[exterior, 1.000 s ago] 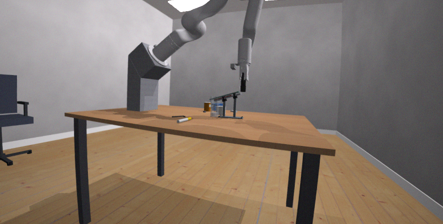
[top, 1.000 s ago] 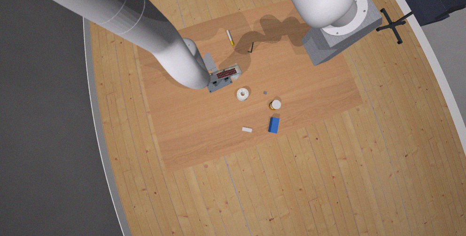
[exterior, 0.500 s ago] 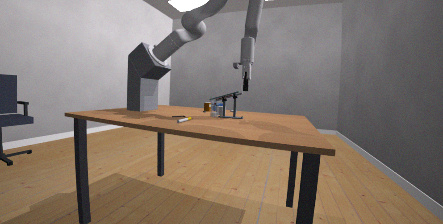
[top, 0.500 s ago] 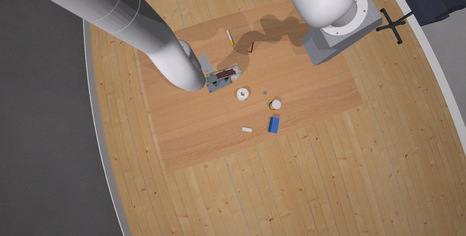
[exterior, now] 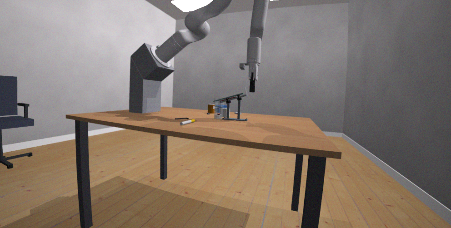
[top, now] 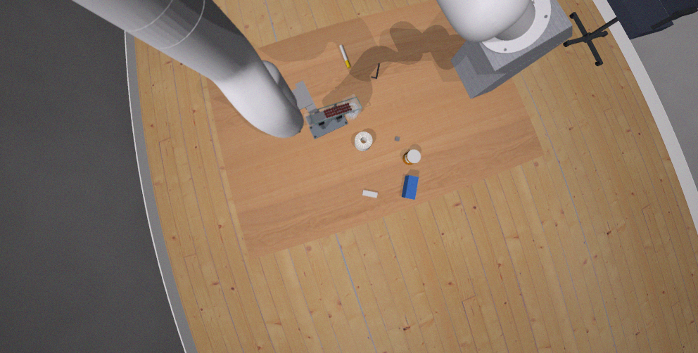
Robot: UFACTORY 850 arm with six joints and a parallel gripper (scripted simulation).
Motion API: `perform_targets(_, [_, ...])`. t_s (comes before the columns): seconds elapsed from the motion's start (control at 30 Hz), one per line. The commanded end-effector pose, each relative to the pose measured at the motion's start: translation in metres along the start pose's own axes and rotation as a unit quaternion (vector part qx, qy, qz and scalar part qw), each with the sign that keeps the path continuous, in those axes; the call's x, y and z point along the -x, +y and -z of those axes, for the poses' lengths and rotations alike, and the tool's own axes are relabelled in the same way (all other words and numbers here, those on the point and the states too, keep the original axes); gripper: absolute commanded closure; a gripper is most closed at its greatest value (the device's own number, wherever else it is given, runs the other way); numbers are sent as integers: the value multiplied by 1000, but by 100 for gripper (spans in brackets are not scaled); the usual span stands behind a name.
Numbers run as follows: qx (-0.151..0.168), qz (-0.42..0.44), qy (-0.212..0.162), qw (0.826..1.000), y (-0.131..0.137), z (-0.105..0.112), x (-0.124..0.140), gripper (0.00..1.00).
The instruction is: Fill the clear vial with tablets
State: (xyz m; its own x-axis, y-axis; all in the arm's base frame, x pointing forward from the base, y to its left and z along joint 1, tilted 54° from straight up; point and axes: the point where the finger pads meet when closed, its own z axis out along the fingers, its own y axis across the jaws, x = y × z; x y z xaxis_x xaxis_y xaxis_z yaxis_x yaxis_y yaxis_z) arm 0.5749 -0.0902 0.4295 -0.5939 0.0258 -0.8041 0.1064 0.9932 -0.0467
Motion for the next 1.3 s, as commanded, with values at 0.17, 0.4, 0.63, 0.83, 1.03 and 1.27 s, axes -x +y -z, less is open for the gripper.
perform_targets(0.17, [0, 0, -1, 1000, 0, 0, 1, 100])
perform_targets(0.4, [0, 0, -1, 1000, 0, 0, 1, 100])
perform_targets(0.63, [0, 0, -1, 1000, 0, 0, 1, 100])
perform_targets(0.83, [0, 0, -1, 1000, 0, 0, 1, 100])
perform_targets(1.03, [0, 0, -1, 1000, 0, 0, 0, 100])
perform_targets(1.27, [0, 0, -1, 1000, 0, -1, -3, 100])
